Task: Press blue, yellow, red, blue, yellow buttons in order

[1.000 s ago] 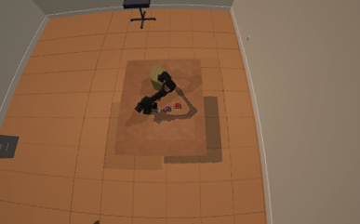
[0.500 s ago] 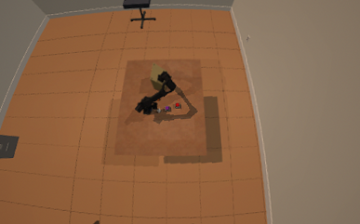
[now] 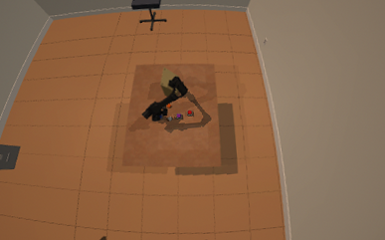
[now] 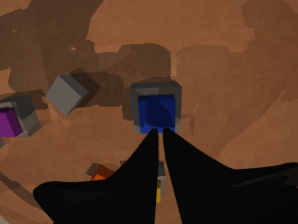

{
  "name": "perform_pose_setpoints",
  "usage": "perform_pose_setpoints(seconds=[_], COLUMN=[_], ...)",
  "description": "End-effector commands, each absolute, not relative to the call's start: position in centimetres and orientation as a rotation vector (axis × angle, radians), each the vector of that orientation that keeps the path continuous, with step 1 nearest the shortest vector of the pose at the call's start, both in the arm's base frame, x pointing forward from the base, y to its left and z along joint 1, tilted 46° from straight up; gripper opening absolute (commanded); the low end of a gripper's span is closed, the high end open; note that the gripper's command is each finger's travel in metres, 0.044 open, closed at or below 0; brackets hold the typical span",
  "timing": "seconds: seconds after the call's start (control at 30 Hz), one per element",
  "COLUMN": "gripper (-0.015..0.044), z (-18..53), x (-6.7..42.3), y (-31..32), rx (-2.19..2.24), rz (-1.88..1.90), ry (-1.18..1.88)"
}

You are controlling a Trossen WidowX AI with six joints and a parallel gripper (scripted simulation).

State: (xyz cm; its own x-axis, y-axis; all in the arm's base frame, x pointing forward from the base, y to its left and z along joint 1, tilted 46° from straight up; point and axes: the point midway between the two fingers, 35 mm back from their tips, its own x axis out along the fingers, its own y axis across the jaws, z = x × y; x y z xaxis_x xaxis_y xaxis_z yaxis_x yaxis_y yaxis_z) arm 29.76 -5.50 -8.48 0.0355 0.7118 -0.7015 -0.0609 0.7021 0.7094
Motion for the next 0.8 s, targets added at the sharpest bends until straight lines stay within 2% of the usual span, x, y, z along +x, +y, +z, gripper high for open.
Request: perform_pose_setpoints(seconds=[0.0, 0.07, 0.27, 0.57, 0.77], gripper=[0.002, 0.002, 0.002, 0.002, 0.002], z=[-6.2, -4.2, -4.0, -4.0, -4.1], x=[29.9, 29.7, 29.4, 18.9, 18.1], y=[-7.9, -9.8, -10.1, -9.6, -9.2], rx=[0.566, 0.566, 0.566, 0.568, 0.568], rz=[0.643, 0.643, 0.643, 0.639, 0.641], ry=[1.418, 1.419, 1.419, 1.426, 1.426])
